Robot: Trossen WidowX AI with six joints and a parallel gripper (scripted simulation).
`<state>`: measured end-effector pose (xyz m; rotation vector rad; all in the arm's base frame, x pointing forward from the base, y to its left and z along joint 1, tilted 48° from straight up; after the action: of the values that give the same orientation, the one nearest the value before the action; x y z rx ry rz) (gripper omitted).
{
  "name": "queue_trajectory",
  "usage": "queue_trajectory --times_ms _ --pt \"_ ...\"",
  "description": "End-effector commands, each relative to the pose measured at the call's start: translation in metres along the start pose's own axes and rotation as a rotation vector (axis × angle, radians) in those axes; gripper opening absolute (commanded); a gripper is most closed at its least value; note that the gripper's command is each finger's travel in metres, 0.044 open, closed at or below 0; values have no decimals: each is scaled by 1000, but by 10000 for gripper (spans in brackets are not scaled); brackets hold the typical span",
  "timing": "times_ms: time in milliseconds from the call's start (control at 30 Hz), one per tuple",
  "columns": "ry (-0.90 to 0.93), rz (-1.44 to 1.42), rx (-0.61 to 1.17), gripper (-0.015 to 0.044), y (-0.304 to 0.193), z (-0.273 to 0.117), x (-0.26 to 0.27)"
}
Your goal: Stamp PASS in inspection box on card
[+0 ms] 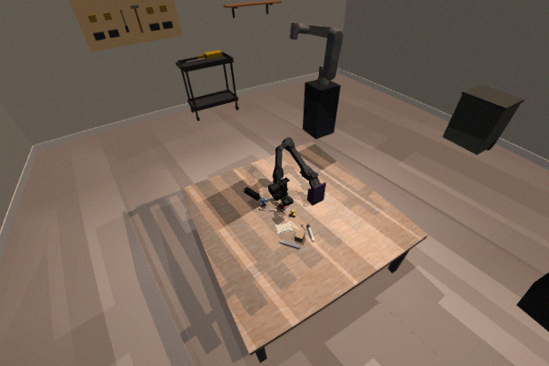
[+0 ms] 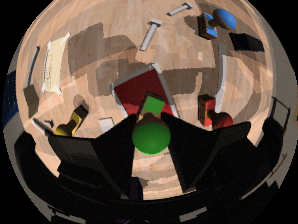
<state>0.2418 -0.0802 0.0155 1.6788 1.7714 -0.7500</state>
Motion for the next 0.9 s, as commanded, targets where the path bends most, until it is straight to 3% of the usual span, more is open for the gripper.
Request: queue_trajectory --times_ms 0,867 --pt "-4 1 1 0 0 0 -1" --pt "-1 1 0 0 1 -18 0"
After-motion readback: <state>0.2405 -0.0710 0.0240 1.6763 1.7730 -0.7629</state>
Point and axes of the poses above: the point midway between the two fingers, 35 mm back from their tips, its own z axis out along the fingers, its own x axis across the jaws, y = z × x, the point moved 1 cm from there along -z, back along the fingers, and after that the axes turned 4 degrees about -z, right-handed, at the moved point
